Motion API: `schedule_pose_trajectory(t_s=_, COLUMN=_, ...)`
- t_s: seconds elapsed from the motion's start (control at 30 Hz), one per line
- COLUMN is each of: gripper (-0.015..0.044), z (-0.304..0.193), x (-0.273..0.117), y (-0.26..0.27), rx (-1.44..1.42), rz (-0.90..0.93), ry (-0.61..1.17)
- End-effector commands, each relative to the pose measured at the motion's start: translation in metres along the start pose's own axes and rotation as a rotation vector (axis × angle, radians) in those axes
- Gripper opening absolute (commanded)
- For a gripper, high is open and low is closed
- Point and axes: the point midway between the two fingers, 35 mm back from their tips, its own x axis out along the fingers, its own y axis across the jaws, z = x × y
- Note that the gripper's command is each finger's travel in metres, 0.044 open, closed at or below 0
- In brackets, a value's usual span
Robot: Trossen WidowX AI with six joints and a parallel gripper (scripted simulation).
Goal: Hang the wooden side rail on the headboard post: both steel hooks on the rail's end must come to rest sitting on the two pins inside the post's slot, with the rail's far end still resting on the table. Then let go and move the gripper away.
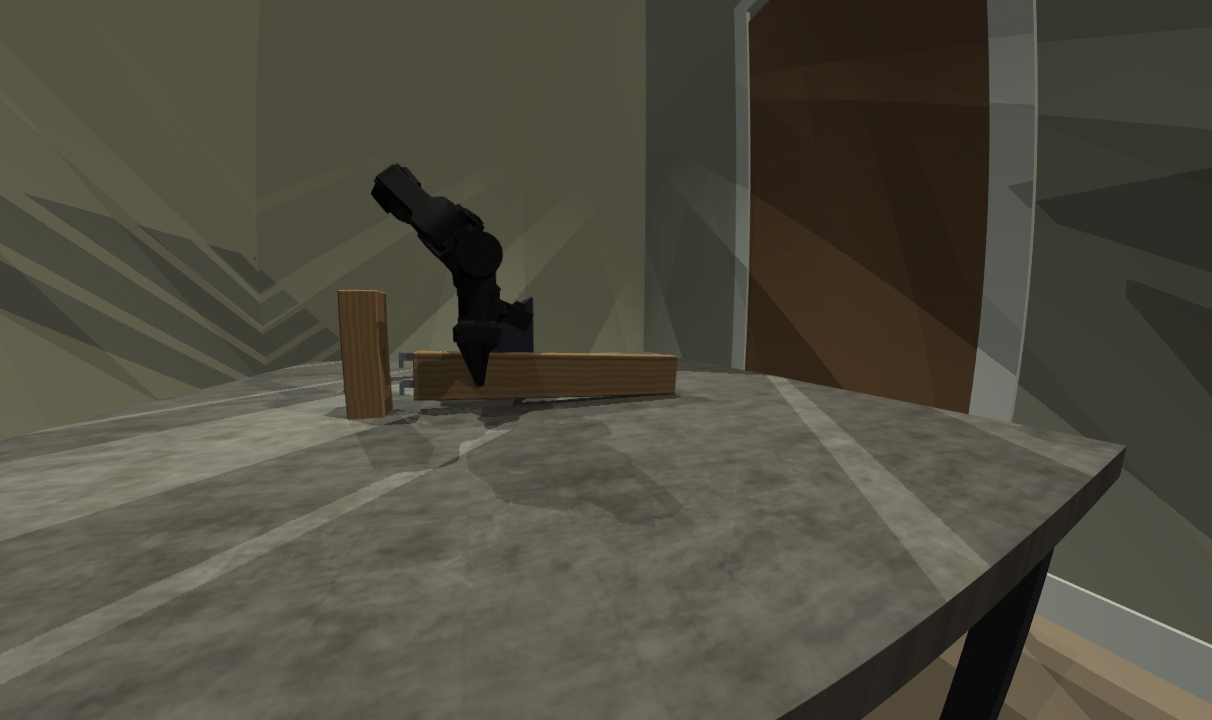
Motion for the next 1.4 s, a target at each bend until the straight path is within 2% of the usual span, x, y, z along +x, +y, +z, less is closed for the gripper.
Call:
schedule_pose_trajectory(t_s=0.0, gripper=0.0, z=-0.0012, x=-0.002, y=-0.0019, rx=-0.001, rz=-0.008, ry=0.001)
schedule_pose_trajectory(t_s=1.37, gripper=0.0, z=-0.0058, x=-0.0027, y=-0.0017, rx=-0.001, rz=-0.008, ry=0.001)
